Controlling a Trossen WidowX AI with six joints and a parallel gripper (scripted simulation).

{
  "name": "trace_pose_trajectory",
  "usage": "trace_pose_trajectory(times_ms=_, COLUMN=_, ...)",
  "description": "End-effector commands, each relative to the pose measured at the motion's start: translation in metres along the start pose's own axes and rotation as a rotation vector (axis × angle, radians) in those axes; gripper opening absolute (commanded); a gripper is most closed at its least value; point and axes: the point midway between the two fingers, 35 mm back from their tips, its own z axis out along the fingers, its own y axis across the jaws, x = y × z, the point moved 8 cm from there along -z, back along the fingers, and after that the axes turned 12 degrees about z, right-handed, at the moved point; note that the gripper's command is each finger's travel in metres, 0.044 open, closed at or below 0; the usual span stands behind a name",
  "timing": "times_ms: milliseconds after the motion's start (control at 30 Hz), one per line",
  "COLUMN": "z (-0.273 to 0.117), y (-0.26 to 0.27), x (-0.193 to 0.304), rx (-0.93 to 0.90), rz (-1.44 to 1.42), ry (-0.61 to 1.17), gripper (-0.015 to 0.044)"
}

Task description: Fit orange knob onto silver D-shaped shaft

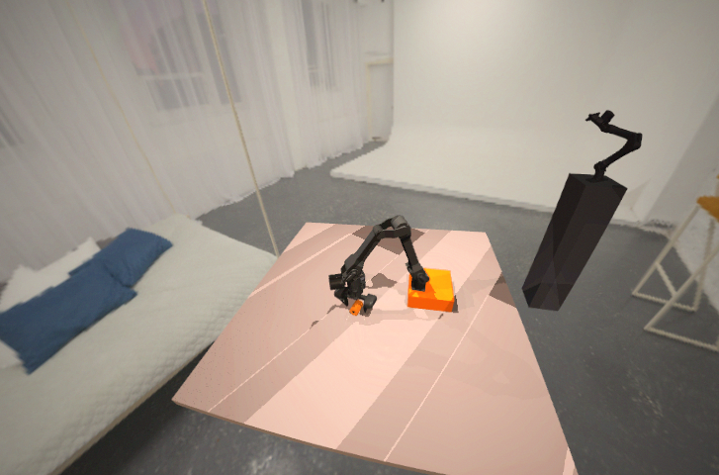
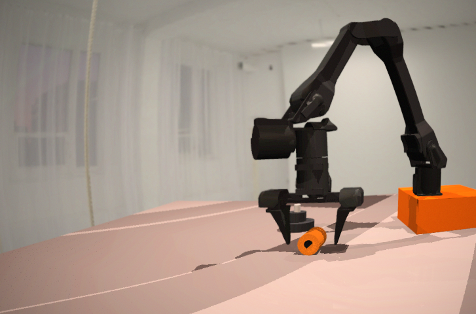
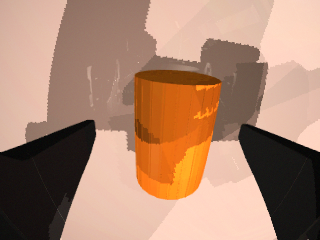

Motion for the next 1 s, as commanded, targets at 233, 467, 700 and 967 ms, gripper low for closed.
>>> trace_pose_trajectory(times_ms=233, z=0.003, y=-0.001, x=-0.001, rx=-0.001, rz=0.005, ry=-0.007, gripper=0.024)
trace_pose_trajectory(times_ms=467, z=0.003, y=-0.001, x=-0.001, rx=-0.001, rz=0.005, ry=-0.007, gripper=0.0233)
trace_pose_trajectory(times_ms=700, z=0.003, y=-0.001, x=-0.001, rx=-0.001, rz=0.005, ry=-0.007, gripper=0.0187)
trace_pose_trajectory(times_ms=967, z=-0.007, y=-0.001, x=-0.001, rx=-0.001, rz=0.005, ry=-0.007, gripper=0.0179)
